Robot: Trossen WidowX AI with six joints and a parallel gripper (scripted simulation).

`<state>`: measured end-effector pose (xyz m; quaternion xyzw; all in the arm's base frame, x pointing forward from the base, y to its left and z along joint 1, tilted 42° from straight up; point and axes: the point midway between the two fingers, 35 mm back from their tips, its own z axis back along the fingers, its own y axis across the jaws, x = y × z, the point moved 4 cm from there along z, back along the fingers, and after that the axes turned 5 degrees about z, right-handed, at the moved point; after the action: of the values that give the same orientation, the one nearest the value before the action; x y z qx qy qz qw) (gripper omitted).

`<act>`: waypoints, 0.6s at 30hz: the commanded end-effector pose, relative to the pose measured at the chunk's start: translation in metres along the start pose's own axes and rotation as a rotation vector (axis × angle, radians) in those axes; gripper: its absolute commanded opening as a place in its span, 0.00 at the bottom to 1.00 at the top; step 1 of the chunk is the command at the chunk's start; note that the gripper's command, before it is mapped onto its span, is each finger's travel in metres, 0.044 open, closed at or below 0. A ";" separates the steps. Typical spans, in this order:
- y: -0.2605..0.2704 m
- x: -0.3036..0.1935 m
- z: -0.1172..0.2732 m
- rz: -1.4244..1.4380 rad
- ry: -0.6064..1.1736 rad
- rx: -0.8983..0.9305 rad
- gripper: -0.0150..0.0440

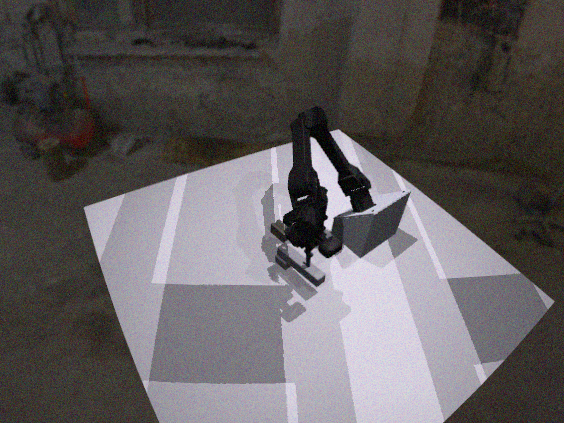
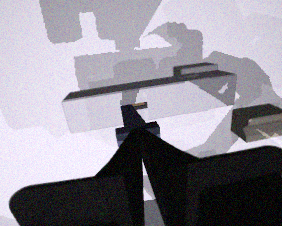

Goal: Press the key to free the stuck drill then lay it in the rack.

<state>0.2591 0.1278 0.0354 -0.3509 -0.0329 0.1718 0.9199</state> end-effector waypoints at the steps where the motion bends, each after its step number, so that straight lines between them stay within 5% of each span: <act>1: -0.001 -0.004 -0.004 0.010 0.009 -0.008 0.25; 18: 0.001 0.000 -0.007 0.010 0.009 -0.008 0.25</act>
<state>0.2587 0.1270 0.0339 -0.3525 -0.0336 0.1748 0.9187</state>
